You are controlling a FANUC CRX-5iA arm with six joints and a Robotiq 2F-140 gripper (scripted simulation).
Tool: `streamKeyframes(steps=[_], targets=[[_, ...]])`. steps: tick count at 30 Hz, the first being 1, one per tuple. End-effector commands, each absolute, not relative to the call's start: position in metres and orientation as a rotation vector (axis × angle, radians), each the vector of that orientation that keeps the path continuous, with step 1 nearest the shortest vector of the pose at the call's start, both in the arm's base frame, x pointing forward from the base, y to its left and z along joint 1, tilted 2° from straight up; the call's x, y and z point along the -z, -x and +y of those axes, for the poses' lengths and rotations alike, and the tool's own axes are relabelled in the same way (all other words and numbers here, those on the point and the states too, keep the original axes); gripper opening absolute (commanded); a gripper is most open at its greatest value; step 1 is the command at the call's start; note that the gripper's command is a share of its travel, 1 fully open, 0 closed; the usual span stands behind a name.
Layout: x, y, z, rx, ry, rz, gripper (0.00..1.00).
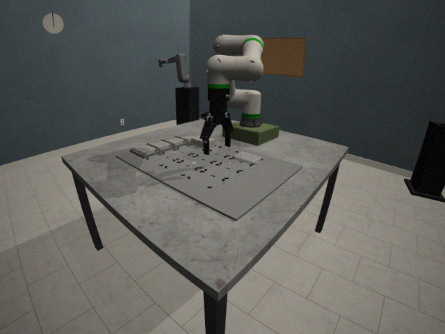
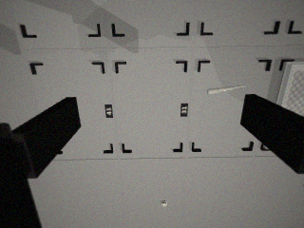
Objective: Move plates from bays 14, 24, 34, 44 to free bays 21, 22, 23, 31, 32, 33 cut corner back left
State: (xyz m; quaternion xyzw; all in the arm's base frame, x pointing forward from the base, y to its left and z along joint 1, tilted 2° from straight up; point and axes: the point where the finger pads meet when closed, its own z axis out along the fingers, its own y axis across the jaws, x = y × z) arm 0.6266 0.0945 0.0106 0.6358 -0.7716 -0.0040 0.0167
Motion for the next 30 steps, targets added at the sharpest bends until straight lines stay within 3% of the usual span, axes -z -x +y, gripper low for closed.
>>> streamKeyframes(steps=[1, 22, 30], targets=[[-0.012, -0.627, 0.095, 0.010, -1.978, -2.400, 1.00], [-0.012, -0.627, 0.095, 0.010, -1.978, -2.400, 1.00], [-0.013, -0.621, 0.063, 0.010, -1.978, -2.400, 1.00]])
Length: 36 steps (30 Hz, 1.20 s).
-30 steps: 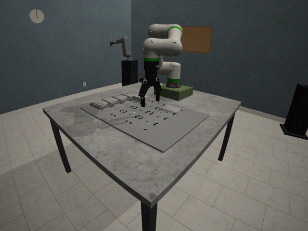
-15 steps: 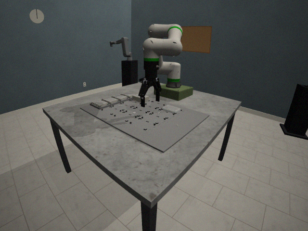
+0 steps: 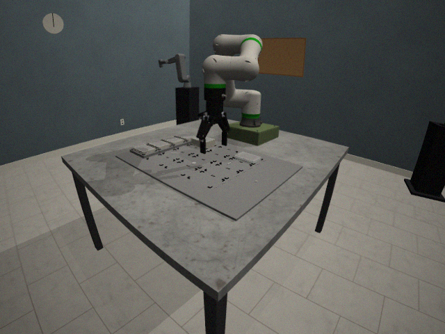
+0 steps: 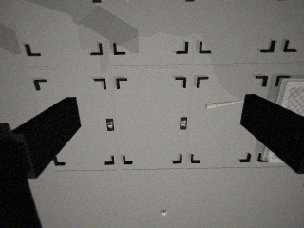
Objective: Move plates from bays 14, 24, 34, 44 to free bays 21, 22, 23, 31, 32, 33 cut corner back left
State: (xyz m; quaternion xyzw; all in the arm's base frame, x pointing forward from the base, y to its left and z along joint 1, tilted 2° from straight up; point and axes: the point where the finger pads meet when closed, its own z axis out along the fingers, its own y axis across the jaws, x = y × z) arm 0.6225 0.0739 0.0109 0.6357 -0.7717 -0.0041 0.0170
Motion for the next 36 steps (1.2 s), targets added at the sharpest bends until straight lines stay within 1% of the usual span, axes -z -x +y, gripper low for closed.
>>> streamKeyframes(steps=[1, 36], targets=[[-0.013, -0.621, 0.059, 0.010, -1.978, -2.400, 1.00], [-0.015, -0.597, -0.063, 0.010, -1.978, -2.400, 1.00]])
